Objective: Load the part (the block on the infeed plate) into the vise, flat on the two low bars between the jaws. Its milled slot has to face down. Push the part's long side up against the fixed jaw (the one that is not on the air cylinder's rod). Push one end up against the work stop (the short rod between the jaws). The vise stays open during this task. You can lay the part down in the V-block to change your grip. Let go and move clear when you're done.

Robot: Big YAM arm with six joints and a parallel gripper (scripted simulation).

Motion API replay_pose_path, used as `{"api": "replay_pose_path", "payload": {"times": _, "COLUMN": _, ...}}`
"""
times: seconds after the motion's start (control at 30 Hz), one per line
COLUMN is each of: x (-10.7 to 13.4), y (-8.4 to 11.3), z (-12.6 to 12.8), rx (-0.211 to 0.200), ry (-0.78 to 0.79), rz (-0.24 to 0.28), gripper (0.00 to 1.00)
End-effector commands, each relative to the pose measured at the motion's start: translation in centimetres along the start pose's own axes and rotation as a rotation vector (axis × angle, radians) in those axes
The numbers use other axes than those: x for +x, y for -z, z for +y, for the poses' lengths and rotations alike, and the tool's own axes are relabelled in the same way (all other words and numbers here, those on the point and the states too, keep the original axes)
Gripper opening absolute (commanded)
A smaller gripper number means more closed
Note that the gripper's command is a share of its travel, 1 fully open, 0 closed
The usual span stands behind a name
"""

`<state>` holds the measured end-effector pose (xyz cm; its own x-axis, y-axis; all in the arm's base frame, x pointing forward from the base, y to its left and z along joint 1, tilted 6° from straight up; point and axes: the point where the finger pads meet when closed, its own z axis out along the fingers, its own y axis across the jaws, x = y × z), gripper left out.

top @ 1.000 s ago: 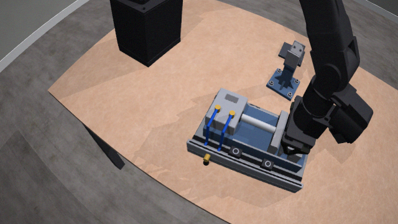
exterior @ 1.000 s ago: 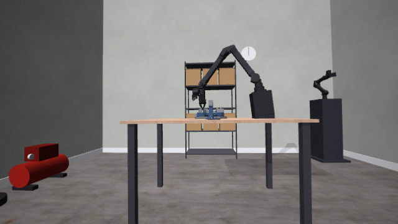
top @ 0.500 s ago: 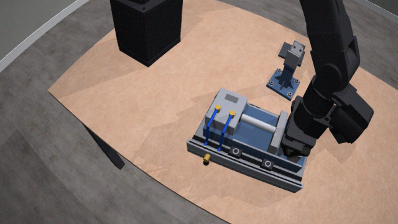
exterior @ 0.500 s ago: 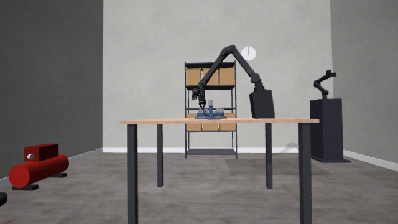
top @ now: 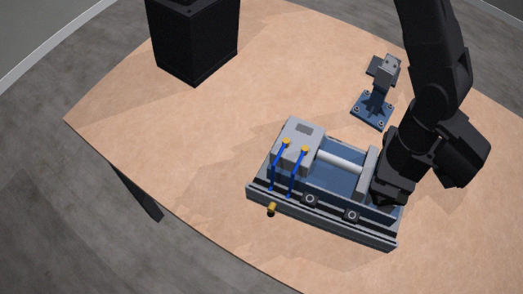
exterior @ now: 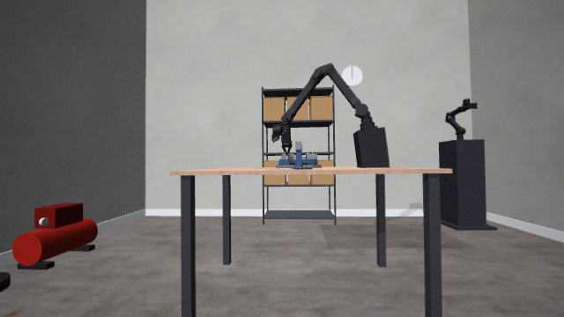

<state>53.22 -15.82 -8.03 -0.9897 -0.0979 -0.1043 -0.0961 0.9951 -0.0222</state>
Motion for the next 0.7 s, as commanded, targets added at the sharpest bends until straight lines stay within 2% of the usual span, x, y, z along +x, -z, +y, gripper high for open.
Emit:
{"api": "replay_pose_path", "payload": {"times": 0.0, "x": -1.07, "y": 0.29, "z": 0.2, "rx": 0.005, "ry": 0.0, "rz": -0.016, "gripper": 0.74}}
{"api": "replay_pose_path", "payload": {"times": 0.67, "x": -1.14, "y": 0.68, "z": 0.17, "rx": 0.006, "ry": 0.0, "rz": -0.019, "gripper": 0.74}}
